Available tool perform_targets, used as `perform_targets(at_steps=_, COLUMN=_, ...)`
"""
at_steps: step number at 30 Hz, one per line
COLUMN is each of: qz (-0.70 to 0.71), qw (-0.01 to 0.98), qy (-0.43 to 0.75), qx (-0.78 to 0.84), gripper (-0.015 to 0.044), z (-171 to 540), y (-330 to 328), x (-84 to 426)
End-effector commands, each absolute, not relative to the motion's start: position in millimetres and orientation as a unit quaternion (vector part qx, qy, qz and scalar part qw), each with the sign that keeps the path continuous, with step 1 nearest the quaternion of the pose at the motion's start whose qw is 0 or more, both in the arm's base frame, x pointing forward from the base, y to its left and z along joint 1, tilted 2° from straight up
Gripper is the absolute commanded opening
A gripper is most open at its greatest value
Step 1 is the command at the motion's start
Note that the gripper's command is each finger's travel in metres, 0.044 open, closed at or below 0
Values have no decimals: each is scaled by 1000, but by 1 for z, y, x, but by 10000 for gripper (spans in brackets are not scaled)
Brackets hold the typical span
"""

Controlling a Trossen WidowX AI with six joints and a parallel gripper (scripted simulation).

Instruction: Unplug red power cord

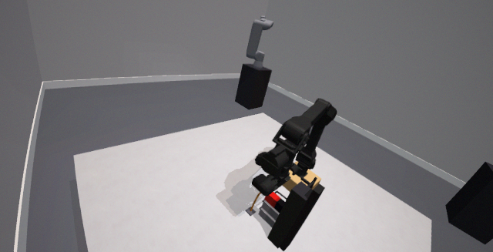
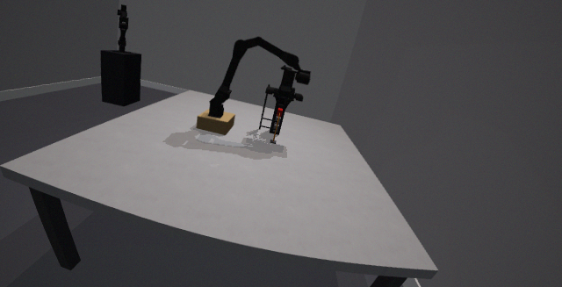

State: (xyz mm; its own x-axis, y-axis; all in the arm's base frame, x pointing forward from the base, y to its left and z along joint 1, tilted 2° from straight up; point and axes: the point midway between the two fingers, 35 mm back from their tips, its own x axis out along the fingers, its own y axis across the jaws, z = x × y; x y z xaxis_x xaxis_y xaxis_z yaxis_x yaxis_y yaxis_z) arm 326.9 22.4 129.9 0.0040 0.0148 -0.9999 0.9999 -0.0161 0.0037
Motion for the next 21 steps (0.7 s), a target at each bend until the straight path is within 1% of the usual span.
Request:
perform_targets(at_steps=1, qz=-500, qw=491, qy=500, qx=509, gripper=160, z=130, y=28, x=326)
perform_targets(at_steps=15, qz=-500, qw=491, qy=500, qx=509, gripper=160, z=118, y=29, x=326)
perform_targets(at_steps=19, qz=-500, qw=492, qy=500, qx=508, gripper=55, z=121, y=28, x=326)
perform_targets(at_steps=21, qz=-500, qw=492, qy=500, qx=508, gripper=42, z=121, y=28, x=326)
